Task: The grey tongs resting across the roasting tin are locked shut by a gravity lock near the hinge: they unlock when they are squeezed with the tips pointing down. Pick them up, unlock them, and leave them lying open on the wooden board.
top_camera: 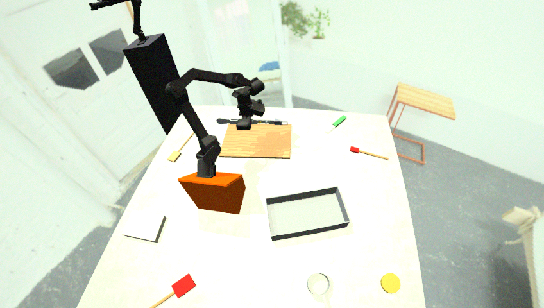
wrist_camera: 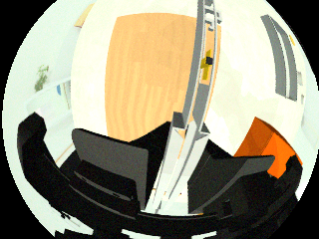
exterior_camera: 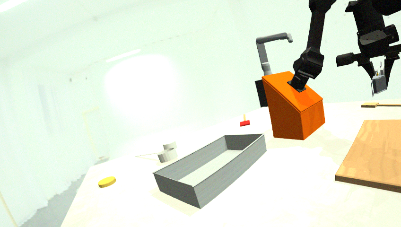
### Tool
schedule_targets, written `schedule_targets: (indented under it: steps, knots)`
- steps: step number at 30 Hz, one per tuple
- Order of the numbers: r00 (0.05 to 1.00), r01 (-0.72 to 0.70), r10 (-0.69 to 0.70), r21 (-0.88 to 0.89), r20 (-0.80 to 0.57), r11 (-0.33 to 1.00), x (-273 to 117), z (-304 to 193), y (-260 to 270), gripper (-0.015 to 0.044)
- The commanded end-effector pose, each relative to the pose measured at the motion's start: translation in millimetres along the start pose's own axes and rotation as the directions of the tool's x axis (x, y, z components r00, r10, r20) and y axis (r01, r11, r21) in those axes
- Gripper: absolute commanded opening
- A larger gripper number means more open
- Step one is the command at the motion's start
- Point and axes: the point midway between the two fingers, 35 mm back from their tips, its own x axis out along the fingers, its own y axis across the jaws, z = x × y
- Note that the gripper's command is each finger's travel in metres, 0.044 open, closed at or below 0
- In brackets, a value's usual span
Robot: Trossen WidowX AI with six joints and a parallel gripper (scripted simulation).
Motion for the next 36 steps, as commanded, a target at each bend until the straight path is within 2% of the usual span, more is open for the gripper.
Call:
schedule_targets:
  steps: [1,36]
  knots:
    - [1.000,0.005,-0.005,0.006,0.002,1.000,7,2,-1,-0.0150]
    - [1.000,0.003,-0.003,0.007,0.001,1.000,64,2,0,-0.0150]
